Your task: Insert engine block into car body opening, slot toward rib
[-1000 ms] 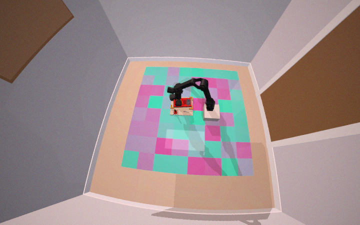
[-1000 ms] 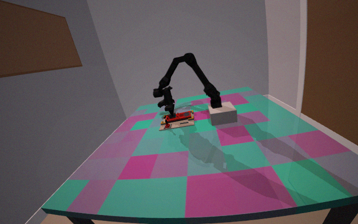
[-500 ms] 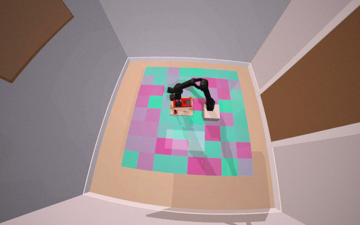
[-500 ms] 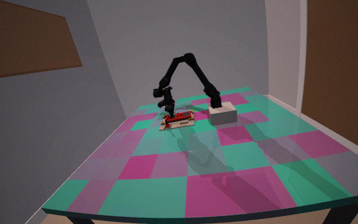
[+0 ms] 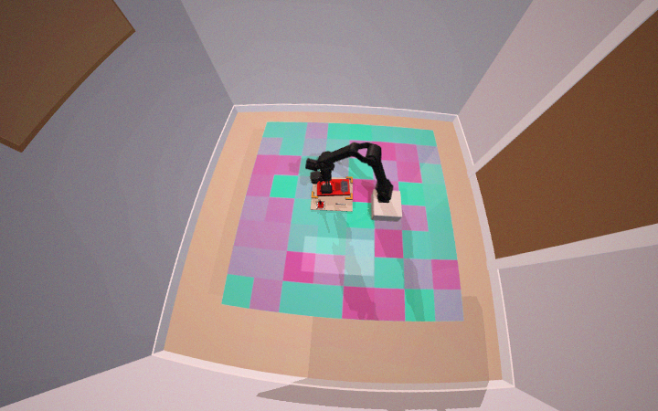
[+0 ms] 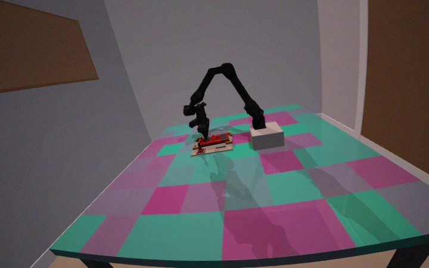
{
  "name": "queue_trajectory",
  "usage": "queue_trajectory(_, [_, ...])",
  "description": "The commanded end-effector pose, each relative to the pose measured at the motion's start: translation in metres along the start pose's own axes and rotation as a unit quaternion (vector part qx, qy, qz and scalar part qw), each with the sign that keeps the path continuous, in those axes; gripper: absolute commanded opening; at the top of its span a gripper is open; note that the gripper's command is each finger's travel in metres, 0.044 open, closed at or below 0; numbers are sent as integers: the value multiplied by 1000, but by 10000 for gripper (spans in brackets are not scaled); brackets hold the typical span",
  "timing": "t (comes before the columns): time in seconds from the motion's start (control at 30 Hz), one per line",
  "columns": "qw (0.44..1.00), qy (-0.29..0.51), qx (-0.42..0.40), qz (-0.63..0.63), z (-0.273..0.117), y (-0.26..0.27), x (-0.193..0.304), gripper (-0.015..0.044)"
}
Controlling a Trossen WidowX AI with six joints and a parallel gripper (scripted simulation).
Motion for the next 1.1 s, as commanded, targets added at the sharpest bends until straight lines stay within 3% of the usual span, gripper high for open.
queue_trajectory(0.0, [1000,-4,3,-1,-7,0,-1,440])
queue_trajectory(0.07, [1000,-4,3,-1,-7,0,-1,440])
queue_trajectory(0.63, [1000,-4,3,-1,-7,0,-1,0])
queue_trajectory(1.07, [1000,-4,3,-1,-7,0,-1,0])
Point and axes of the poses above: the point midway between the two fingers, 35 mm back from their tips, its own z axis out along the fingers, its own y axis across the jaws, x = y × z, the point moved 9 cm from there along -z, back along the fingers, and after that the axes turned 3 degrees about z, right-handed, at the moved point
